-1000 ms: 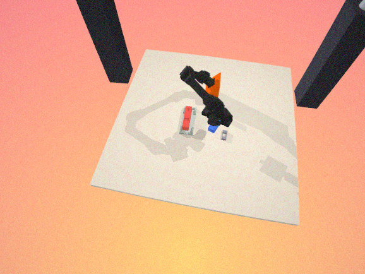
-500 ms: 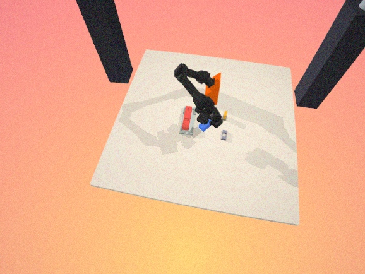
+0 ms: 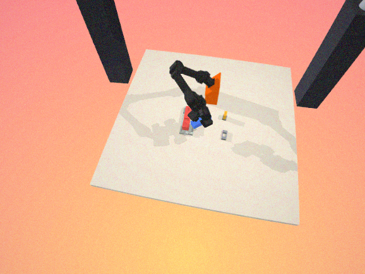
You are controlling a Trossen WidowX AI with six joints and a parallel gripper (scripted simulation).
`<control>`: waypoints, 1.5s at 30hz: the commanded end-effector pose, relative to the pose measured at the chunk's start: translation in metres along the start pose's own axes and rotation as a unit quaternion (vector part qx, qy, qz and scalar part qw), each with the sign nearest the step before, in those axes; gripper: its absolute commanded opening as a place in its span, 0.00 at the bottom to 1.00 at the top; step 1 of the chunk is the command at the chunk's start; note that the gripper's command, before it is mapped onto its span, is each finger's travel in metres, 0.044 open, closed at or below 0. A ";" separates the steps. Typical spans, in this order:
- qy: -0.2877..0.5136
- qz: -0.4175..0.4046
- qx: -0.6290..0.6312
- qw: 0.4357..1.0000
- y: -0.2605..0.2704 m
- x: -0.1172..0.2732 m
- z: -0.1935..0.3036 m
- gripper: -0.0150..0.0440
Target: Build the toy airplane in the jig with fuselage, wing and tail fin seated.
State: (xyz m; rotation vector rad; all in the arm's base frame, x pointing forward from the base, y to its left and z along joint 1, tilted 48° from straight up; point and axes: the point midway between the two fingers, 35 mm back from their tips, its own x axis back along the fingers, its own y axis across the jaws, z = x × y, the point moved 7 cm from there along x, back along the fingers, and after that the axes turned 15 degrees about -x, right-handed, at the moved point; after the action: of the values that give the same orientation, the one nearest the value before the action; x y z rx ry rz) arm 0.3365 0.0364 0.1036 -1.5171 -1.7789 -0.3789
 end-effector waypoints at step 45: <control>-0.024 0.005 -0.320 0.947 -0.094 -0.022 -0.070 0.59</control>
State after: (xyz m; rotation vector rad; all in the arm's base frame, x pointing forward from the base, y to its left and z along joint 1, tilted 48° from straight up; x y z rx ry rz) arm 0.2746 -0.0479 0.1569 -1.9711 -1.7680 -0.9911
